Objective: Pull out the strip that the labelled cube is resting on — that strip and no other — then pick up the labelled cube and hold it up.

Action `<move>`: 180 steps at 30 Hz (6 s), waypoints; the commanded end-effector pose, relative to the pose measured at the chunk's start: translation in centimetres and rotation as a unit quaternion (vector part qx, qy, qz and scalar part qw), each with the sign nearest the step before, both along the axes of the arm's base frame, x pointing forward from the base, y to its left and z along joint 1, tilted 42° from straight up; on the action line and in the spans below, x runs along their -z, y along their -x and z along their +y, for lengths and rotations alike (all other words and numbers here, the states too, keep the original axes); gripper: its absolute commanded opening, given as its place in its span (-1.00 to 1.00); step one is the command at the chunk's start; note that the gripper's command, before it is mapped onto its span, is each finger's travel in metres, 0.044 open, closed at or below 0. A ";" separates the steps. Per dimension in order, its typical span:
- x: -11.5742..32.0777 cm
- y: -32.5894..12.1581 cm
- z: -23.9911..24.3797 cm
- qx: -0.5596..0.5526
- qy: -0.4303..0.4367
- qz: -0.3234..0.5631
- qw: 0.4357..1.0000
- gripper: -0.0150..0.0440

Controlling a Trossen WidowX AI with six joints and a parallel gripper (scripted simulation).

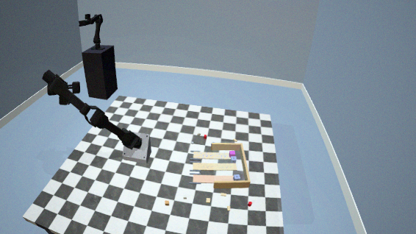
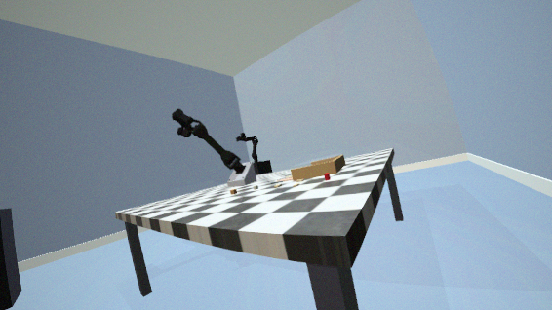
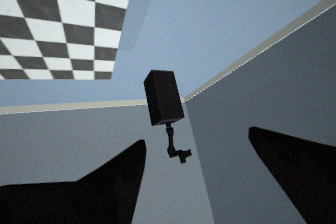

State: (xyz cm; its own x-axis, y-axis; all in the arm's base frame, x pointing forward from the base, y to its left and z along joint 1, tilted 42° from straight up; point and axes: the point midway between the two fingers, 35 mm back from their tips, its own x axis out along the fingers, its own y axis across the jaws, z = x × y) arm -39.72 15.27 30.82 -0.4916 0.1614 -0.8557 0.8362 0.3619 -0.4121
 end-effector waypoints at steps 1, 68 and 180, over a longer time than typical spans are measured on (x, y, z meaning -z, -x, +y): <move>0.1 -0.1 0.3 0.006 0.000 0.000 1.000 0.86; 20.4 -69.6 -5.4 0.711 -0.384 0.382 -0.448 0.86; 25.9 -79.3 -25.0 0.674 -0.193 0.039 -0.712 -0.49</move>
State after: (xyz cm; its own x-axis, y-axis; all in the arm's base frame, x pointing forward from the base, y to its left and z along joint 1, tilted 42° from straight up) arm 39.56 -9.77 5.06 0.0745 -0.6695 -0.7390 -0.1354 0.7274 -0.6727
